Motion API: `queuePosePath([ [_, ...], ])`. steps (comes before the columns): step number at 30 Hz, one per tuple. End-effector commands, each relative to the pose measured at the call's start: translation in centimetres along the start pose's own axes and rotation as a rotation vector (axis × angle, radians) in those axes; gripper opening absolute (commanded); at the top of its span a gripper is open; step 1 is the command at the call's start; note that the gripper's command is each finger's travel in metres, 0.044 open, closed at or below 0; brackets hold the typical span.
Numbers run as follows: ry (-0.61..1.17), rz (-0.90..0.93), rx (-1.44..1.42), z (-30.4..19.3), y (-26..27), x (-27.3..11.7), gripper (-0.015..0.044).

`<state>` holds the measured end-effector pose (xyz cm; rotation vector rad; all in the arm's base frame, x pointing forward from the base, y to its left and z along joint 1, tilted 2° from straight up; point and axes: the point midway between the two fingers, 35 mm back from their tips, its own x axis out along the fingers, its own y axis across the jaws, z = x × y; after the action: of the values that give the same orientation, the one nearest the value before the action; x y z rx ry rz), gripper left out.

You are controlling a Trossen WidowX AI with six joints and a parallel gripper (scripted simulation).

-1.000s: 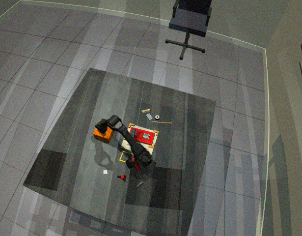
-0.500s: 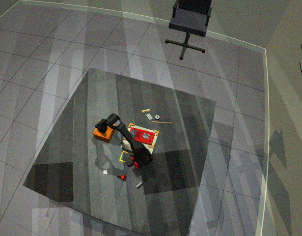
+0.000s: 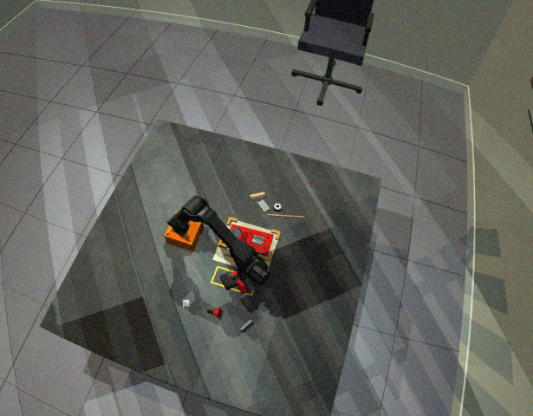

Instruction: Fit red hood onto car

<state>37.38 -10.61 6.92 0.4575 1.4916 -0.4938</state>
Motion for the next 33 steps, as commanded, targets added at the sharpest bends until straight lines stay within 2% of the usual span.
queuePosePath([
  [1,-0.014,0.005,0.004,0.1,0.0,-1.2,0.0000],
  [13,-0.011,0.006,-0.194,-3.1,5.1,-0.6,0.0000],
  [33,-0.004,0.019,-0.622,-12.3,13.7,-1.0,0.0000],
])
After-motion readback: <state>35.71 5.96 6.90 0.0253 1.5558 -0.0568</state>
